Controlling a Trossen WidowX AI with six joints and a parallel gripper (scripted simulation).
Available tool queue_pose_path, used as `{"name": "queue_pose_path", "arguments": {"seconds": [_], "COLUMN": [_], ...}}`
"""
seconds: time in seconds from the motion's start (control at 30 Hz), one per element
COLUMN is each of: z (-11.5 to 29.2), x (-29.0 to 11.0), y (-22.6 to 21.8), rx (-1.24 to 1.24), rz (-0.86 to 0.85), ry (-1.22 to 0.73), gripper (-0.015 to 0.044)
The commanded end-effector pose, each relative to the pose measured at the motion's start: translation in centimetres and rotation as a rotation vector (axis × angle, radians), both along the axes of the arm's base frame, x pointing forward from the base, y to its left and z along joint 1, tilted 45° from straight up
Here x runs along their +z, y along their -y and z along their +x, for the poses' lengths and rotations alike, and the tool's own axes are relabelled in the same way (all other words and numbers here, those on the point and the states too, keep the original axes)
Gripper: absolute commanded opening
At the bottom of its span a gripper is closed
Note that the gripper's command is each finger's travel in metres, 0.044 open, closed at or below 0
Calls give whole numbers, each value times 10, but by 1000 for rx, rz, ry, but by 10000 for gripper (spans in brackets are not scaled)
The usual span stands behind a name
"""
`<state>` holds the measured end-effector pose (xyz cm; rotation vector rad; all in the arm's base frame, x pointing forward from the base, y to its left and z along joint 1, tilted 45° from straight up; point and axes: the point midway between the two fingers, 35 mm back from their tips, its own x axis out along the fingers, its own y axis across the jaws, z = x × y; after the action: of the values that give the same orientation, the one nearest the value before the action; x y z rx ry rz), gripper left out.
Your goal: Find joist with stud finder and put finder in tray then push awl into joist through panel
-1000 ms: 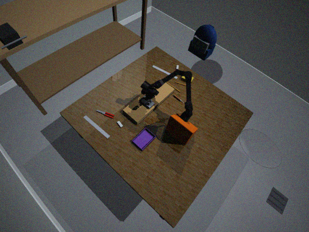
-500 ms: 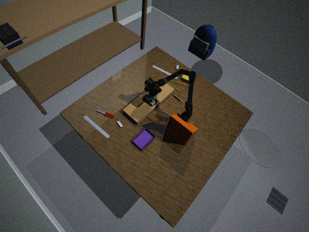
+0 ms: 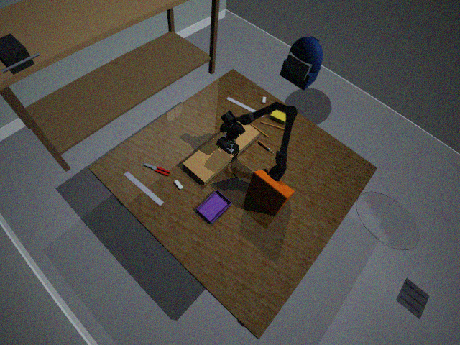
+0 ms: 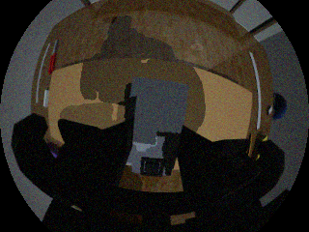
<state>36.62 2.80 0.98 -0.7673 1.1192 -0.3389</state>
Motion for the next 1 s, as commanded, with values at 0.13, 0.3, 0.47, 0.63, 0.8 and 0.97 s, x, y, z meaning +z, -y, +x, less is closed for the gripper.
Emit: {"name": "queue_pose_path", "arguments": {"seconds": [0.13,0.3,0.47,0.63,0.8,0.97], "z": [3,4,6,8,10,11], "x": [16,26,35,45,54,64], "y": [17,26,36,45,54,64], "rx": [-2,-2,-2,-2,-2,-2], "rz": [-3,-3,-4,-4,-5,-5], "ry": [2,2,2,2,2,2], "gripper": [0,0,0,0,0,0]}}
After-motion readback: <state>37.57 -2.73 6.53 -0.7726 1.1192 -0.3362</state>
